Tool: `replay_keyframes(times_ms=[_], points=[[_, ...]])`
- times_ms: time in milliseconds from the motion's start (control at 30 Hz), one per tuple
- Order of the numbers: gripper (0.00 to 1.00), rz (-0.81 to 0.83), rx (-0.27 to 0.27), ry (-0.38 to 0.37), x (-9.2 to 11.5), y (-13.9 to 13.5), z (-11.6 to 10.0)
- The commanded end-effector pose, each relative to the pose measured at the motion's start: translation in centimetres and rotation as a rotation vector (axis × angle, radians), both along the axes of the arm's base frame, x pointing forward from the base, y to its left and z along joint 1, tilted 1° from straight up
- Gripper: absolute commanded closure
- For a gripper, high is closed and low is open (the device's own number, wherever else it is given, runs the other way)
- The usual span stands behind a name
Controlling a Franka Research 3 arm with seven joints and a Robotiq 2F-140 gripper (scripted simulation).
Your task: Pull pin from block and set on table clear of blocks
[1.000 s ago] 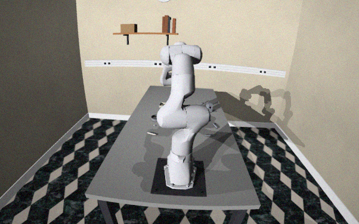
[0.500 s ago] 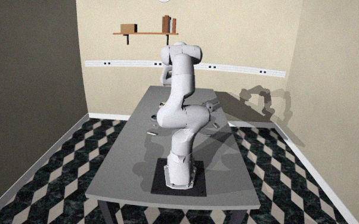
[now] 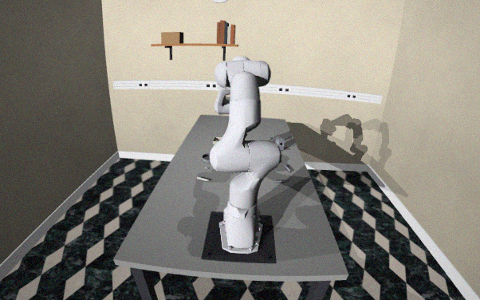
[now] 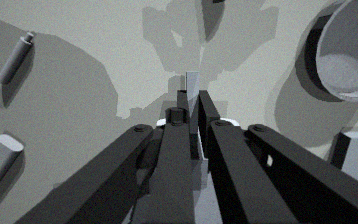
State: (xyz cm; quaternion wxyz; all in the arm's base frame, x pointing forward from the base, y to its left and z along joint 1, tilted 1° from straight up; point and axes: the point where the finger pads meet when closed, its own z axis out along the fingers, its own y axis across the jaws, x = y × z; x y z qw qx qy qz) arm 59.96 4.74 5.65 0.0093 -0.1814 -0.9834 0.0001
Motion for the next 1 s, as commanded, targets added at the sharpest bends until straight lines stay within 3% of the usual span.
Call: replay_keyframes(times_ms=[0,967], points=[[0.90,0.006,0.001,0.003,-0.03,-0.06,-0.11],[0.90,0.006,0.008,0.019,-0.07,-0.06,0.01]])
